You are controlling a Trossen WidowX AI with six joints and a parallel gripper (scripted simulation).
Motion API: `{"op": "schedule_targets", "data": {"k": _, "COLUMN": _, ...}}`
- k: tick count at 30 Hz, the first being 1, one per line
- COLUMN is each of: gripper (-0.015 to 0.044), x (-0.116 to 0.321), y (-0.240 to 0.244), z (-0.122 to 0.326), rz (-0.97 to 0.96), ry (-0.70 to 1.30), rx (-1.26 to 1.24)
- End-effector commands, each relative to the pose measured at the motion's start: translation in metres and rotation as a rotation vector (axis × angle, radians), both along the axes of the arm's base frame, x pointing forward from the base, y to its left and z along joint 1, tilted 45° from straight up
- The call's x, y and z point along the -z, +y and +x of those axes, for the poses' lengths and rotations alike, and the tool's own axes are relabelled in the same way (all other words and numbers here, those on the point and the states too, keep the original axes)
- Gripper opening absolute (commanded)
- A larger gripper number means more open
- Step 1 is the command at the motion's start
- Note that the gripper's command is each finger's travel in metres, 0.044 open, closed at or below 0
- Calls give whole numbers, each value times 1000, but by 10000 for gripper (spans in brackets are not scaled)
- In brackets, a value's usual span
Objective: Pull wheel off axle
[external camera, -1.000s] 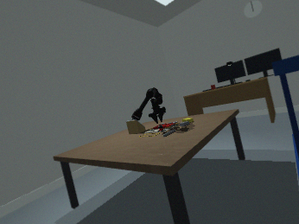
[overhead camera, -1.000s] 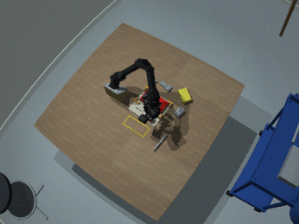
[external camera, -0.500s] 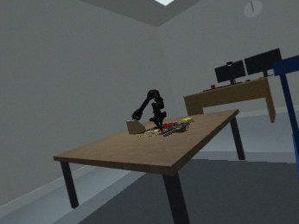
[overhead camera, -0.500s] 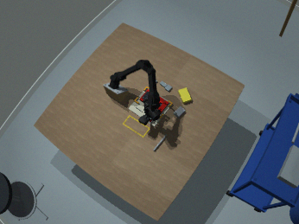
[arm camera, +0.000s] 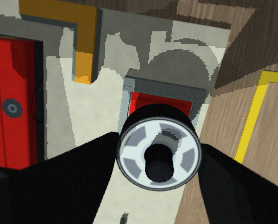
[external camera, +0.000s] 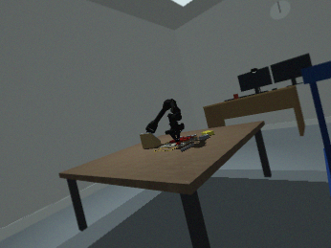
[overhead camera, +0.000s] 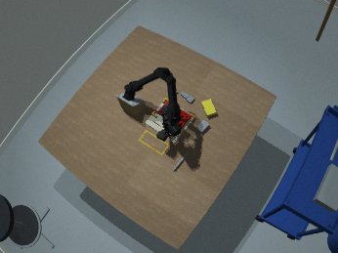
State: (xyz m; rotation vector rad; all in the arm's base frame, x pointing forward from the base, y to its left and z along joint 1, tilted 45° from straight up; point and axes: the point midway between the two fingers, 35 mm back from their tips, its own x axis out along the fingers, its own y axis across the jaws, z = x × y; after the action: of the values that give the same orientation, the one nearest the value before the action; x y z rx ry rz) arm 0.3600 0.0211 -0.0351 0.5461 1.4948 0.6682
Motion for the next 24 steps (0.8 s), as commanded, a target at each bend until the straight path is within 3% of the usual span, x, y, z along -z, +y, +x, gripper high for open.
{"op": "schedule_targets", "data": {"k": 1, "gripper": 0, "x": -1, "y": -1, "z": 1, "rz": -1, "ry": -7, "rx": -5}}
{"op": "schedule_targets", "data": {"k": 24, "gripper": 0, "x": -7, "y": -7, "z": 1, "rz": -1, "ry": -7, "rx": -2}}
